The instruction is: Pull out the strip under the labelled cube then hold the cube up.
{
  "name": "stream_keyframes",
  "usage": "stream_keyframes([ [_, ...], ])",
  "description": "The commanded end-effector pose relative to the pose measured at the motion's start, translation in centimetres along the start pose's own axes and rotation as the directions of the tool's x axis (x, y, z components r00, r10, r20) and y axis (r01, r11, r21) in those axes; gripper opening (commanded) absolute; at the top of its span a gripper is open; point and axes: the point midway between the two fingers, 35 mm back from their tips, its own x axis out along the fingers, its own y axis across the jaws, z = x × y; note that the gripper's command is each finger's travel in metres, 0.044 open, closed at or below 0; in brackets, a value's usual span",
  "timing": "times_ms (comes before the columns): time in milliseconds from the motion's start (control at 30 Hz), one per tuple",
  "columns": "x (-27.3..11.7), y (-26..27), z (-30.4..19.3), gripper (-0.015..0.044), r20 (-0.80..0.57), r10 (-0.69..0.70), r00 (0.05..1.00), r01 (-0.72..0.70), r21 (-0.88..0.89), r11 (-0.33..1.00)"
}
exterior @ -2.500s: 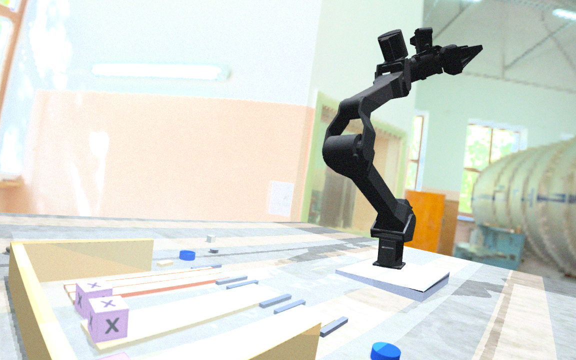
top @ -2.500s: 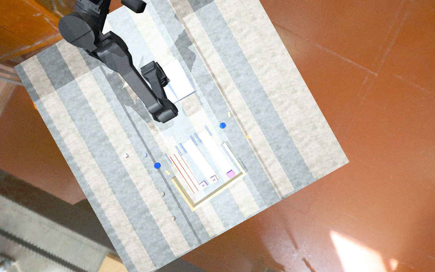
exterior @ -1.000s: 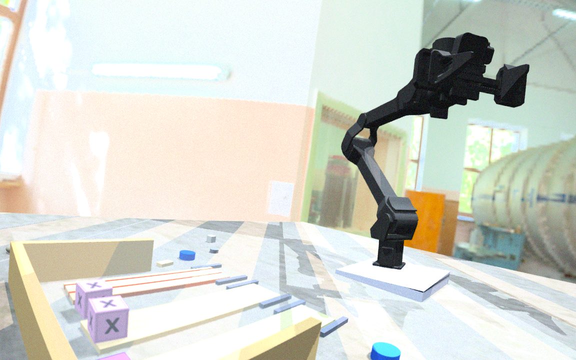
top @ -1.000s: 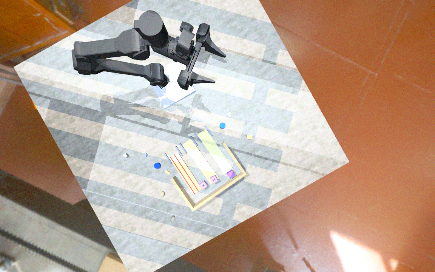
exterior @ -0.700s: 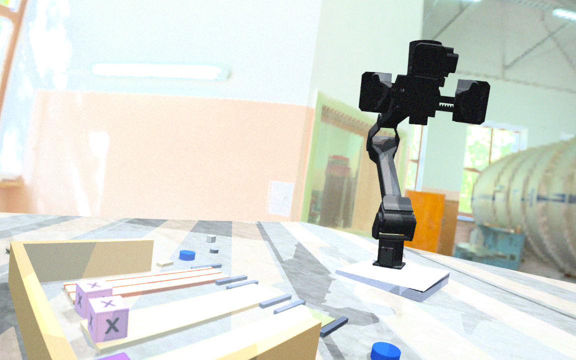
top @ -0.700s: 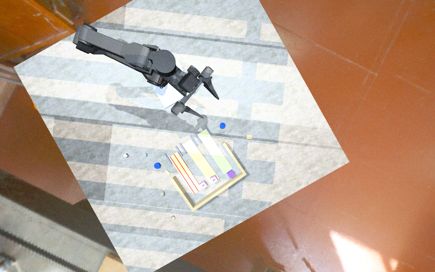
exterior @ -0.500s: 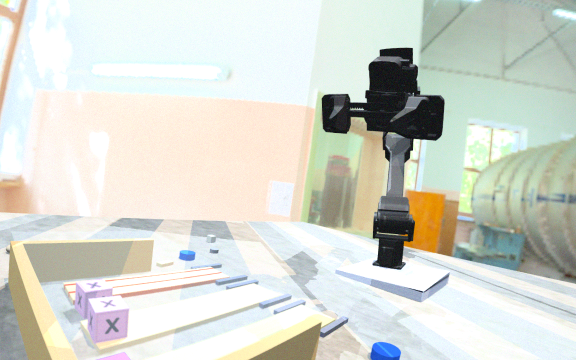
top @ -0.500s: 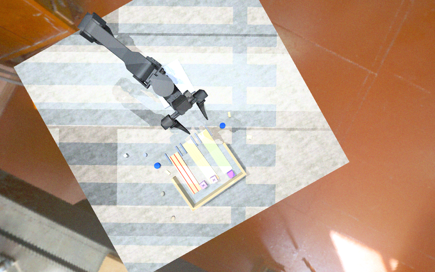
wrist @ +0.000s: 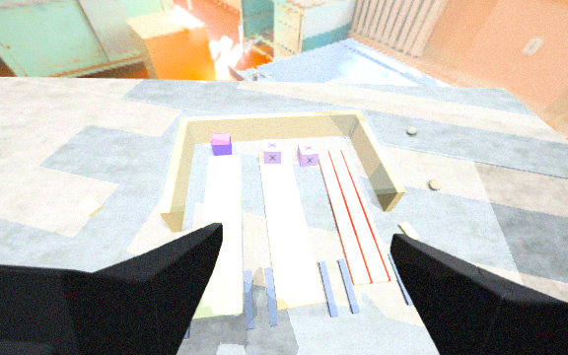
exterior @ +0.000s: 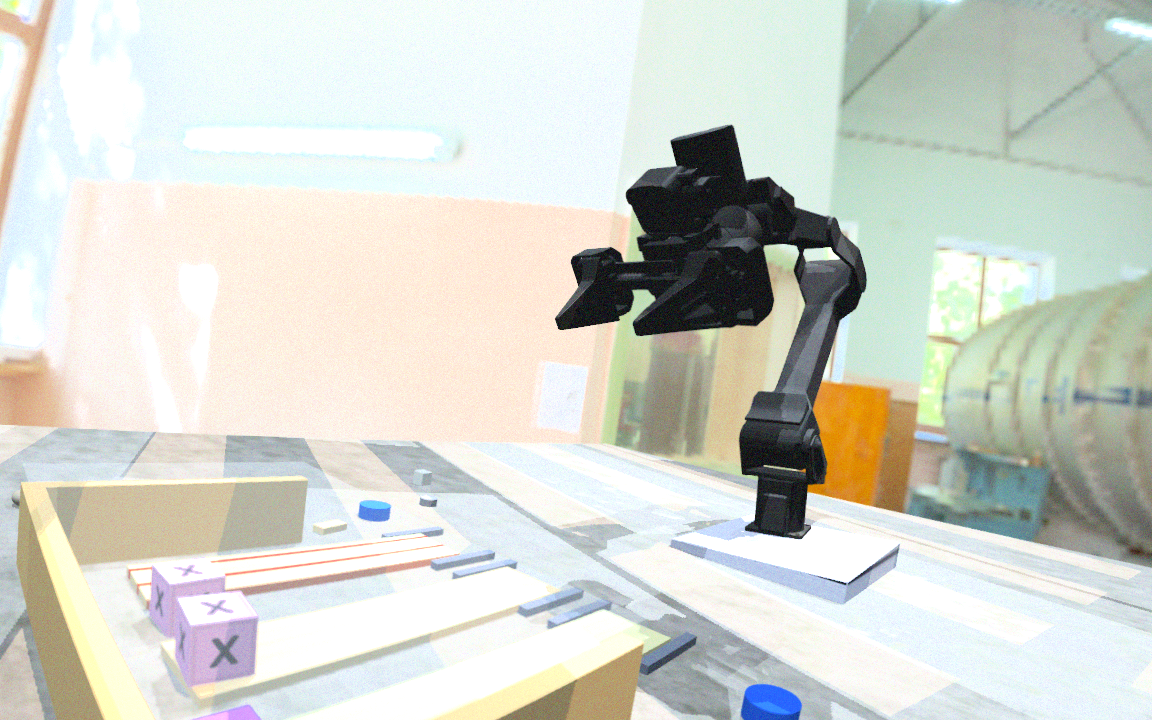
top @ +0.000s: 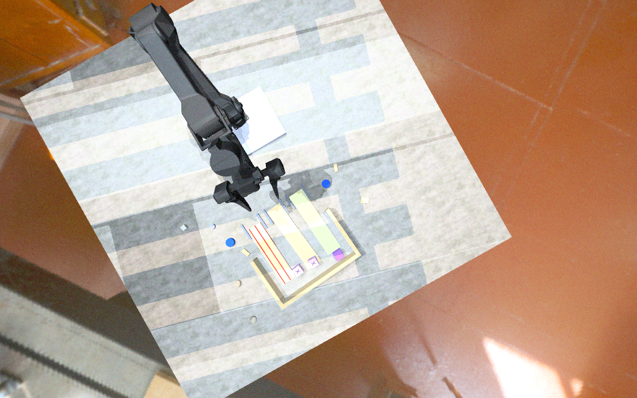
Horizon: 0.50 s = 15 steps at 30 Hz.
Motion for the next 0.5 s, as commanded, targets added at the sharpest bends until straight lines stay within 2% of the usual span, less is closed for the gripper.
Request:
stream_keyframes([
  [0,0.1,0.0,-0.2,0.04,-0.008,0.001,1.0,-0.001,0.006,1.0],
  [133,0.1,0.0,-0.2,0.04,-0.008,0.001,1.0,-0.001,0.006,1.0],
  [267,1.0,-0.1,-0.3,0.0295,-0.067,0.001,0.998,-0.002,-0.015,1.0],
  [467,4.8,-0.3,-0.9,0.0138,-0.316,0.001,0.949,-0.032,-0.091,0.995],
])
